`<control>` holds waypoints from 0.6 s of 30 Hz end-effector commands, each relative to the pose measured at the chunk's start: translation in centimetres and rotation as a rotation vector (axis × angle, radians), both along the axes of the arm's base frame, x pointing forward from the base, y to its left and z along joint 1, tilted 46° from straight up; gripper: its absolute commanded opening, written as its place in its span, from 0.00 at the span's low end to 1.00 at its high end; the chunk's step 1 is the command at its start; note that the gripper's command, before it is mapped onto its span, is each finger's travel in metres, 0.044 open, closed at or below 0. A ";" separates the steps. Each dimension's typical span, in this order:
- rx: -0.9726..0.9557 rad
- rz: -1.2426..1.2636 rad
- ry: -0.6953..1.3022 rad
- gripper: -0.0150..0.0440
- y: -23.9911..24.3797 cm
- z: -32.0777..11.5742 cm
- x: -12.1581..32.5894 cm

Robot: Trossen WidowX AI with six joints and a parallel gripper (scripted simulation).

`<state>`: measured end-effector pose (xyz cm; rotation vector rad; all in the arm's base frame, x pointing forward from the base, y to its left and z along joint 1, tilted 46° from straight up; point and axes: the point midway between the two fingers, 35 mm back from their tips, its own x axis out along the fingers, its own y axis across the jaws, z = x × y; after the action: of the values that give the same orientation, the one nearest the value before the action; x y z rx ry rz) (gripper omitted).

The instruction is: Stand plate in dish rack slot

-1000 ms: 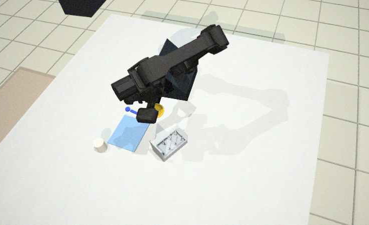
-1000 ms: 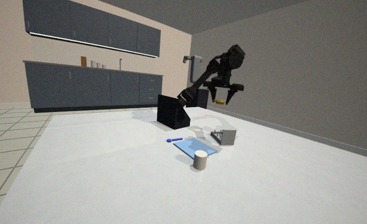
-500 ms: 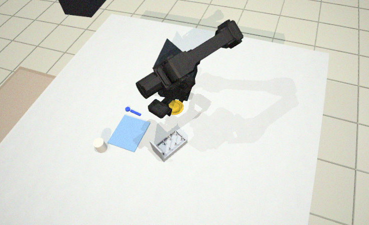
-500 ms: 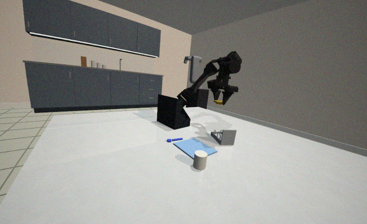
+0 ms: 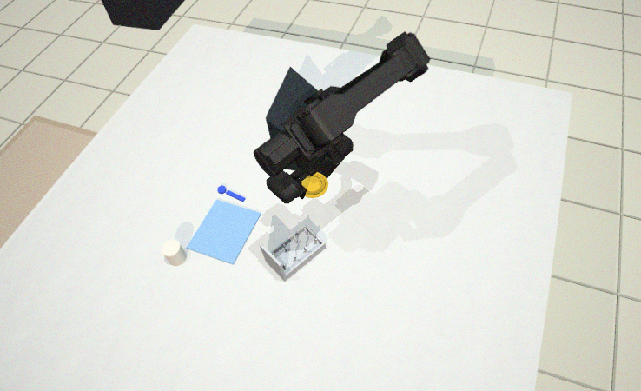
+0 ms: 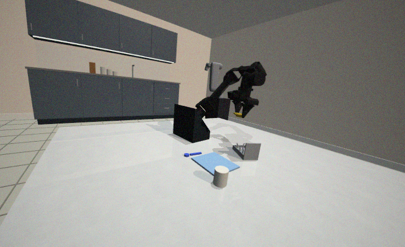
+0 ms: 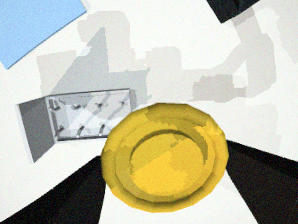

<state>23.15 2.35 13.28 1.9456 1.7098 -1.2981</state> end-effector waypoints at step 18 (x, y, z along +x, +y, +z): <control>-0.382 0.332 -0.039 0.25 2.0 -5.8 -1.8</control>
<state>21.55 4.27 8.21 1.4644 1.5795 -1.3316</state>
